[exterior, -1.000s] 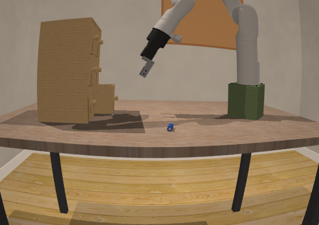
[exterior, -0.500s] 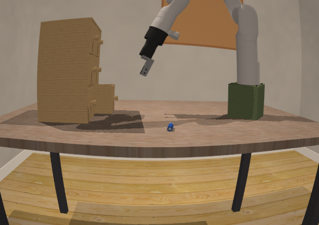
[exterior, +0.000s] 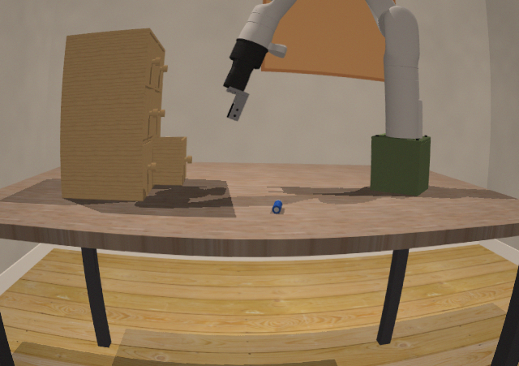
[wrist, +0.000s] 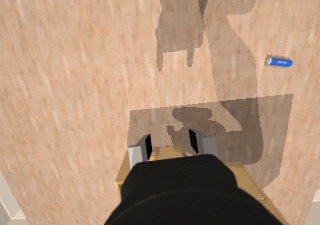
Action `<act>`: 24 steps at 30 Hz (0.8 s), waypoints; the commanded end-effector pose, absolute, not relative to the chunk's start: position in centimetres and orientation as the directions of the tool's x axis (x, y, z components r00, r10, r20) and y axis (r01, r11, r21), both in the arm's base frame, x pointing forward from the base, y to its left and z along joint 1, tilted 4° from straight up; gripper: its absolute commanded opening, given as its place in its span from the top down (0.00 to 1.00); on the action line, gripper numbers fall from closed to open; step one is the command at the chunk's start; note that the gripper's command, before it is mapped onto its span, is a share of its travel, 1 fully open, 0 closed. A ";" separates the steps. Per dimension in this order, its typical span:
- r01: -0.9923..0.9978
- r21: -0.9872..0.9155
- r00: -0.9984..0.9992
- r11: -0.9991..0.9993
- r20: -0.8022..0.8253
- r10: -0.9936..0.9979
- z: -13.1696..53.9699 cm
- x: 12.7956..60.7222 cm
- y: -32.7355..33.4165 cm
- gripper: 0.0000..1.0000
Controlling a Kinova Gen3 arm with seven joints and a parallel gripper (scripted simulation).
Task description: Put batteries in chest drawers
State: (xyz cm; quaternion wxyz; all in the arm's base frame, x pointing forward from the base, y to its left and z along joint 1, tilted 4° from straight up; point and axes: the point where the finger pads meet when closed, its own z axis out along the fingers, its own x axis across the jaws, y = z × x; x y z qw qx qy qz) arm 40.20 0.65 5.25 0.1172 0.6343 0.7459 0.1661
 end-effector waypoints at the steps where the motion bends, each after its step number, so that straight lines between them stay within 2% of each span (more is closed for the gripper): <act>1: 0.920 0.375 -0.140 0.112 0.050 0.989 5.8 40.7 -0.6 0.00; 24: 0.967 0.220 -0.140 0.126 0.050 0.989 6.8 40.7 -0.6 0.00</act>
